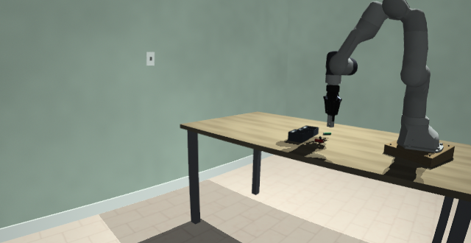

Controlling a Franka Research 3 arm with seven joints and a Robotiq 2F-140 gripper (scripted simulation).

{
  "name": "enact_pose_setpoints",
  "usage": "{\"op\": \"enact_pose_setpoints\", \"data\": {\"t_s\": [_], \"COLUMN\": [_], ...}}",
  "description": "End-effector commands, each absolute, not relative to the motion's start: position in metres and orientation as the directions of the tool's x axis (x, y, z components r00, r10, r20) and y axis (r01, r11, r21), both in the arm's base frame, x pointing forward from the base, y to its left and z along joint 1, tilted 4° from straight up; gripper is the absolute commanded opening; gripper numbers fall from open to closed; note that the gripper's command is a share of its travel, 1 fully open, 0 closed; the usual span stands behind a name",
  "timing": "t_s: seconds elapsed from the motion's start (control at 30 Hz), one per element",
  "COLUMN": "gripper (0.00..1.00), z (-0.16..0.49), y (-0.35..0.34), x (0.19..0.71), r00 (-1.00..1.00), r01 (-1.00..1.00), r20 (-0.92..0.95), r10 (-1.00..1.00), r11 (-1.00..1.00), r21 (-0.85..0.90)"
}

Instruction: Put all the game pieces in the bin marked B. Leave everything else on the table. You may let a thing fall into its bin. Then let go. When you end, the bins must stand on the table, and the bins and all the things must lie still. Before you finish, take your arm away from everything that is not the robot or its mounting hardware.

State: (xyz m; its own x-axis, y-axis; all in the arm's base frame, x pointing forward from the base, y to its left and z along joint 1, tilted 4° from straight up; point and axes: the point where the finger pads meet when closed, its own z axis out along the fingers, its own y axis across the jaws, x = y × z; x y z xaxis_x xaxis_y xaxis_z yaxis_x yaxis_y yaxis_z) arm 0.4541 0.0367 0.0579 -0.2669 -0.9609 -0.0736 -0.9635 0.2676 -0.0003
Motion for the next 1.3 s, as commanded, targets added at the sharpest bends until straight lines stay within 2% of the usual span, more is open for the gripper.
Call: {"op": "enact_pose_setpoints", "data": {"t_s": [0.0,0.73,1.27], "gripper": [0.07,0.07,0.07], "z": [0.058,0.064,0.070], "y": [0.035,0.036,0.114], "x": [0.454,0.454,0.486], "r00": [-0.271,-0.271,-0.271], "r01": [-0.962,-0.962,-0.962], "r20": [-0.072,-0.072,-0.072], "r10": [-0.960,-0.960,-0.960], "r11": [0.272,0.272,0.272], "r21": [0.001,0.001,0.001]}}
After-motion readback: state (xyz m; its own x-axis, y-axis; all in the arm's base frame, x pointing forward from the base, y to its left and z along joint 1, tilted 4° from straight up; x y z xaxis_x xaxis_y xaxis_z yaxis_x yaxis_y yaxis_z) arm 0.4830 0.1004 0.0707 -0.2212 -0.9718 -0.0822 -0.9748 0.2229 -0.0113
